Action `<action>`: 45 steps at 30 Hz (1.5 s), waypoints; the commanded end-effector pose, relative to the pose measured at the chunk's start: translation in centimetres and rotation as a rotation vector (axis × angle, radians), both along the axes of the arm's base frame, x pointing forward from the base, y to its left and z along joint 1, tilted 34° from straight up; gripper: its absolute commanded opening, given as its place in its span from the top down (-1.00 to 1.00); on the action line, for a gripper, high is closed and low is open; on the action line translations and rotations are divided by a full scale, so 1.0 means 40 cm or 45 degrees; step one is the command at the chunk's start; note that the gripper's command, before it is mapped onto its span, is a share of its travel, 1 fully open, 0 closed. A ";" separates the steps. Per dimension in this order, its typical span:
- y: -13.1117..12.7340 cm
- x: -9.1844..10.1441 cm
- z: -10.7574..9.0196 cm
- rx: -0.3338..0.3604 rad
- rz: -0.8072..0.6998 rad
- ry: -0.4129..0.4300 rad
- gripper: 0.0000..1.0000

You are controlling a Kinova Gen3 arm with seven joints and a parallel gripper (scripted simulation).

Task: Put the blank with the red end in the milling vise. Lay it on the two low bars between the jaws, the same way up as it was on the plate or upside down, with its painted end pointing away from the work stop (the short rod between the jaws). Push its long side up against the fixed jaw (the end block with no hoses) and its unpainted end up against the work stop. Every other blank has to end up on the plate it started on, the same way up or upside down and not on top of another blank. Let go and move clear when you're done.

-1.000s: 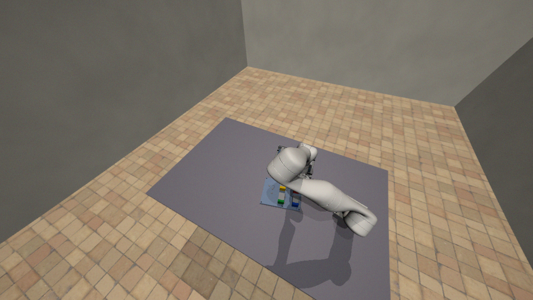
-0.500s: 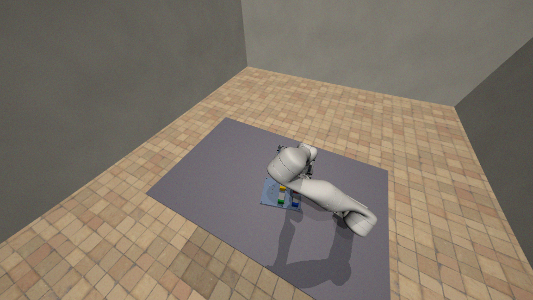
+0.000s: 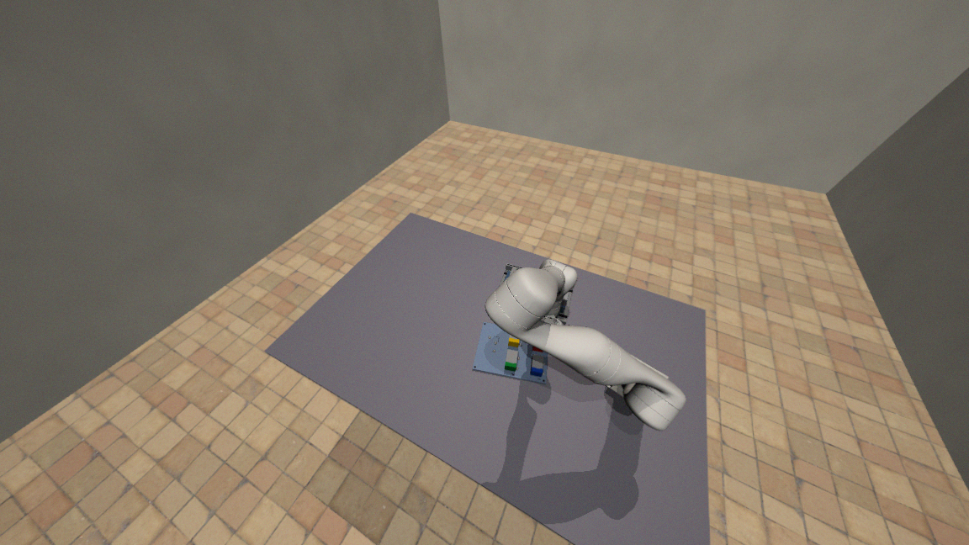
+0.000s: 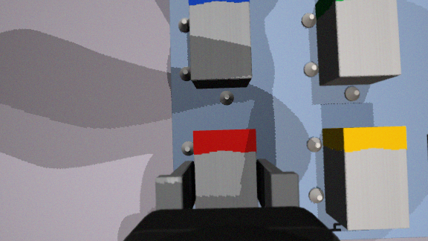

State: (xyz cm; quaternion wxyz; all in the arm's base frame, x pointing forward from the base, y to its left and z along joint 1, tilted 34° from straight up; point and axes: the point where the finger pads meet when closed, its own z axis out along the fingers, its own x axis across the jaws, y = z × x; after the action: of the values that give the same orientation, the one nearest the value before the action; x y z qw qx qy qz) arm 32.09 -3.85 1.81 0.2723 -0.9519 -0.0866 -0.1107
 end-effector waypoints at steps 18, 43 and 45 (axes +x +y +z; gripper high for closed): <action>-0.010 -0.002 0.013 -0.001 -0.001 -0.001 1.00; -0.068 -0.024 0.103 0.001 -0.001 0.003 1.00; -0.073 -0.025 0.111 0.000 -0.001 0.002 1.00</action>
State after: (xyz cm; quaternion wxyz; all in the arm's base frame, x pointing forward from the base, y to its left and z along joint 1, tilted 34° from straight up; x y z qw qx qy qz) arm 30.85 -6.37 5.78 0.2760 -0.9516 -0.0857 -0.1051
